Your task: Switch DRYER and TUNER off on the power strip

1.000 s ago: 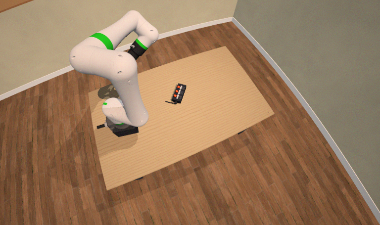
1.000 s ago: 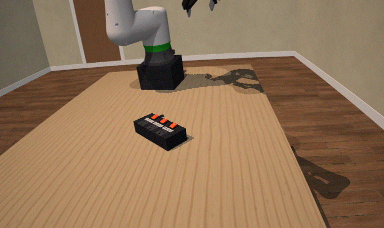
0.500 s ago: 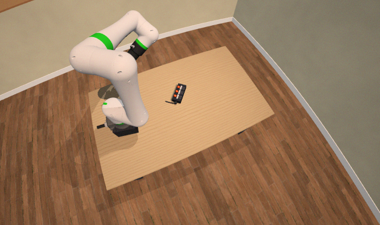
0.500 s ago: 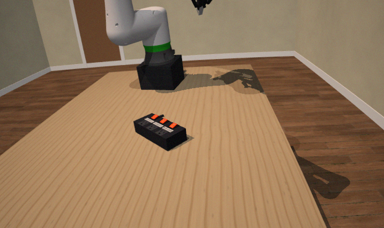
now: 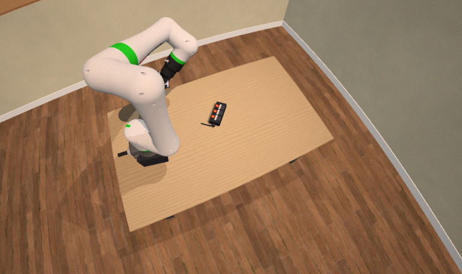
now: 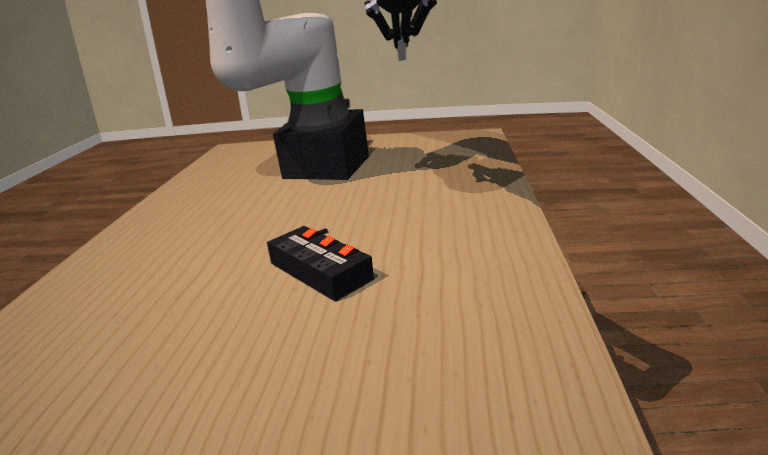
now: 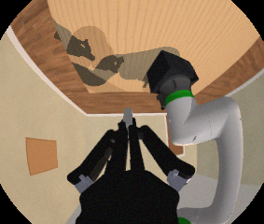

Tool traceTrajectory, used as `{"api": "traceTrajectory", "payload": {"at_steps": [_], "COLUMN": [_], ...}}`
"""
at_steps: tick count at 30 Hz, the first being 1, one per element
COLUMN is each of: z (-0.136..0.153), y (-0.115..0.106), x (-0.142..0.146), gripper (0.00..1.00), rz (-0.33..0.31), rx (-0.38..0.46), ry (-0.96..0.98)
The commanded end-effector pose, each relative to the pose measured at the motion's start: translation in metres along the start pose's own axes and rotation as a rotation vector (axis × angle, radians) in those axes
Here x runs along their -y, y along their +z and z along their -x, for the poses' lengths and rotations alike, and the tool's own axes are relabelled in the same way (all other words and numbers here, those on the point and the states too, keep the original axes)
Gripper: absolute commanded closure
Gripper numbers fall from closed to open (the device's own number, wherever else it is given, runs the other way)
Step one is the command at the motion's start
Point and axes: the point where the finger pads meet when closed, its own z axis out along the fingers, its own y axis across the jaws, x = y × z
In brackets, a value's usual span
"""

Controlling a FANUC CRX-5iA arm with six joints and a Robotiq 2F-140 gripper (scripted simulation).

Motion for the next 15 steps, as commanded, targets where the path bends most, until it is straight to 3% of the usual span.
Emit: {"api": "traceTrajectory", "payload": {"at_steps": [1,2,4,5,8,9,10,14,15], "z": [-0.042,-0.078,-0.079,-0.107,-0.117,-0.146,-0.154,-0.154,-0.186], "y": [0.002,-0.004,-0.004,-0.012,-0.013,-0.024,-0.025,-0.025,-0.04], "x": [-0.006,-0.018,-0.018,-0.031,-0.034,-0.049,-0.052,-0.052,-0.071], "gripper": [1.0,1.0,1.0,1.0,1.0,1.0,1.0,1.0,1.0], "rz": [-0.031,-0.056,-0.056,-0.08,-0.08,-0.102,-0.102,-0.102,-0.121], "rx": [-0.096,-0.193,-0.193,-0.295,-0.295,-0.397,-0.397,-0.397,-0.494], "ry": [0.074,0.143,0.143,0.209,0.209,0.269,0.269,0.269,0.319]}}
